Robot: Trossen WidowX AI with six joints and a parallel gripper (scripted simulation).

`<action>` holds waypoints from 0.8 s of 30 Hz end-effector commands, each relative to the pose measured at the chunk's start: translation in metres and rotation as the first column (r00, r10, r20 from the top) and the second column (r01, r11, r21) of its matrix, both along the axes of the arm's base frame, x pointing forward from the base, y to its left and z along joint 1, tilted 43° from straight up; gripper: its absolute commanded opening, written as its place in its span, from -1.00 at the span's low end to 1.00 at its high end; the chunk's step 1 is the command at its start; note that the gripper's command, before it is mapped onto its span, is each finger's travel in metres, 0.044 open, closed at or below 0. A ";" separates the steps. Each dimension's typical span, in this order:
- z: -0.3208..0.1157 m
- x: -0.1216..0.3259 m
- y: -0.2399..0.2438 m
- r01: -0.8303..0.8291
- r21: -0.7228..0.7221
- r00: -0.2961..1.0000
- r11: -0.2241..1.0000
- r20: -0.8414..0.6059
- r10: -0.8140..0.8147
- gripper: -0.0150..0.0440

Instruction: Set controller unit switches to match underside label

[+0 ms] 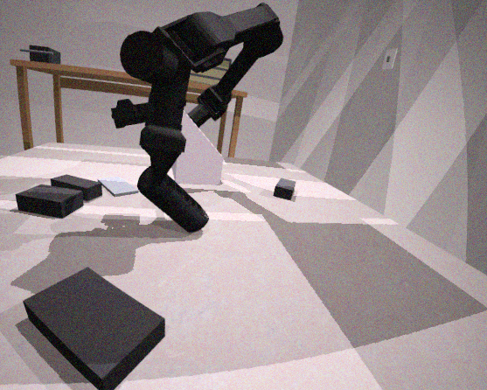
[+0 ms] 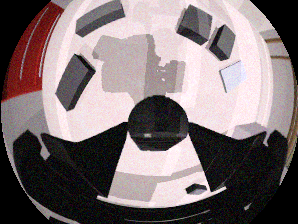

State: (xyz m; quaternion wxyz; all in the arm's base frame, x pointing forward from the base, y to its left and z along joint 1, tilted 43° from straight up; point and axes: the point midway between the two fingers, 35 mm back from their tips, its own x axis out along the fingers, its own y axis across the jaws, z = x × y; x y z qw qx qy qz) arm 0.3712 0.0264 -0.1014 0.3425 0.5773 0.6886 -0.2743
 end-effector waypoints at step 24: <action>0.022 -0.002 0.012 0.003 -0.049 1.000 0.999 0.009 -0.003 0.65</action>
